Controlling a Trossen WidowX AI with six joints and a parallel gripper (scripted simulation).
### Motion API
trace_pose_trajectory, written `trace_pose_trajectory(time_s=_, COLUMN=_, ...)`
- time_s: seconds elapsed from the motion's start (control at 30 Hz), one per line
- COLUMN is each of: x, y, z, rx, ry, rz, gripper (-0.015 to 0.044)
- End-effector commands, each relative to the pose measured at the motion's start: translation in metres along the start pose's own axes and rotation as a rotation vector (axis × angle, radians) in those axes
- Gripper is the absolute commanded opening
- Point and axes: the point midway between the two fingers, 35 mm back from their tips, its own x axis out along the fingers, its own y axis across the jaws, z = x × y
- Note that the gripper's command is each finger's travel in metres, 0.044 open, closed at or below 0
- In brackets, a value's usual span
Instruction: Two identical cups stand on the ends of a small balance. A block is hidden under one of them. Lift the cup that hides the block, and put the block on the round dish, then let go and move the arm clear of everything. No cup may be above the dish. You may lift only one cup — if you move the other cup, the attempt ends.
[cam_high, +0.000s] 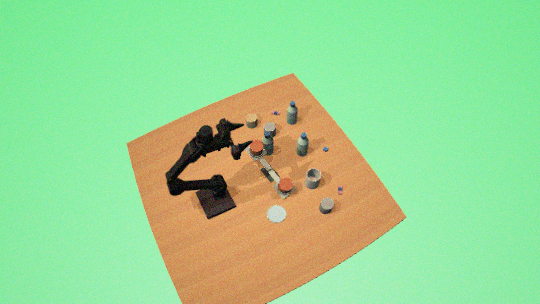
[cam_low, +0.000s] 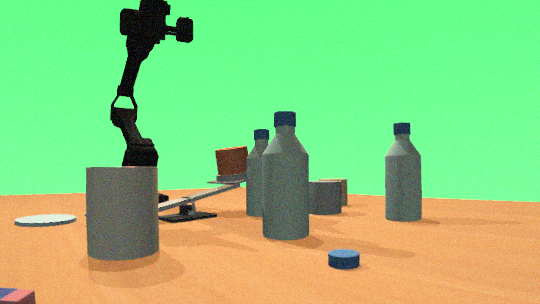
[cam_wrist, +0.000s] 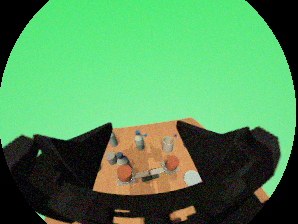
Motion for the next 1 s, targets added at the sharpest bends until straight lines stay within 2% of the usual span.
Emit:
trace_pose_trajectory(time_s=0.0, x=0.017, y=-0.004, z=-0.031, rx=-0.073, ry=0.129, rz=-0.004, gripper=0.044)
trace_pose_trajectory(time_s=0.33, x=0.036, y=-0.019, z=-0.103, rx=-0.181, ry=0.415, rz=0.027, gripper=0.044)
trace_pose_trajectory(time_s=0.67, x=0.034, y=-0.031, z=-0.174, rx=-0.18, ry=0.677, rz=0.13, gripper=0.044)
trace_pose_trajectory(time_s=0.97, x=0.037, y=-0.034, z=-0.177, rx=-0.134, ry=0.714, rz=0.119, gripper=0.044)
